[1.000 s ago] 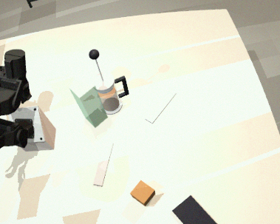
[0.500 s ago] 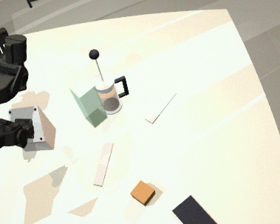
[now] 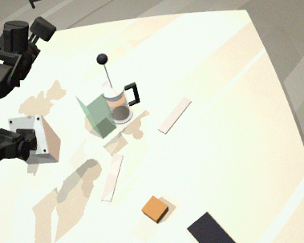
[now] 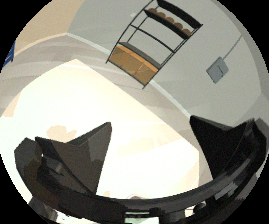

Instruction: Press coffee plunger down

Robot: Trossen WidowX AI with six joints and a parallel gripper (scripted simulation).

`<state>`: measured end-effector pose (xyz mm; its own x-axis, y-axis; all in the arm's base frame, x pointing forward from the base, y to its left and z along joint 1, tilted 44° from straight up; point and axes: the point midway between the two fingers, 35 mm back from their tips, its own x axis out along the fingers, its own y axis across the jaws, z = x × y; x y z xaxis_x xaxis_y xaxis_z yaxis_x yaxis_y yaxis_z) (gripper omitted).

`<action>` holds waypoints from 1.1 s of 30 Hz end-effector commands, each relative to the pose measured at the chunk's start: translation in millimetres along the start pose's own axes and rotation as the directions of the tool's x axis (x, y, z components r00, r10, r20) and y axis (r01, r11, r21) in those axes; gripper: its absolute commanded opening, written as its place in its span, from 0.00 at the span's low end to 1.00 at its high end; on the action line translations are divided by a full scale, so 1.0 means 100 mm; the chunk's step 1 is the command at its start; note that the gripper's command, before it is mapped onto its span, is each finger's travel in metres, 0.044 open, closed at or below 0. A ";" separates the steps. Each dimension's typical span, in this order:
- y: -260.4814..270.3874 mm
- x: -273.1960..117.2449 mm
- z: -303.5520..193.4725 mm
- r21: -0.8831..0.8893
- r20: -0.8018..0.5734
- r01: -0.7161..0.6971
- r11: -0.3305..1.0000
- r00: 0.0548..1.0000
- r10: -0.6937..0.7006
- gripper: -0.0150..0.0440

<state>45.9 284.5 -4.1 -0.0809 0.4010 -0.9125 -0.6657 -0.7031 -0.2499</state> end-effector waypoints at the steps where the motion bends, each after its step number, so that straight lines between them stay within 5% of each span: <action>1: -0.64 -0.35 -0.41 0.458 -0.397 0.392 0.798 0.893 -0.211 1.00; 15: -1.18 -1.16 -0.78 0.522 -0.771 0.849 0.081 0.511 -0.381 1.00; 33: -0.83 -0.96 -1.20 0.518 -0.776 0.853 0.064 0.500 -0.384 1.00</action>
<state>196.3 237.3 65.5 0.7841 0.0186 -0.6203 -0.5084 0.5923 -0.6250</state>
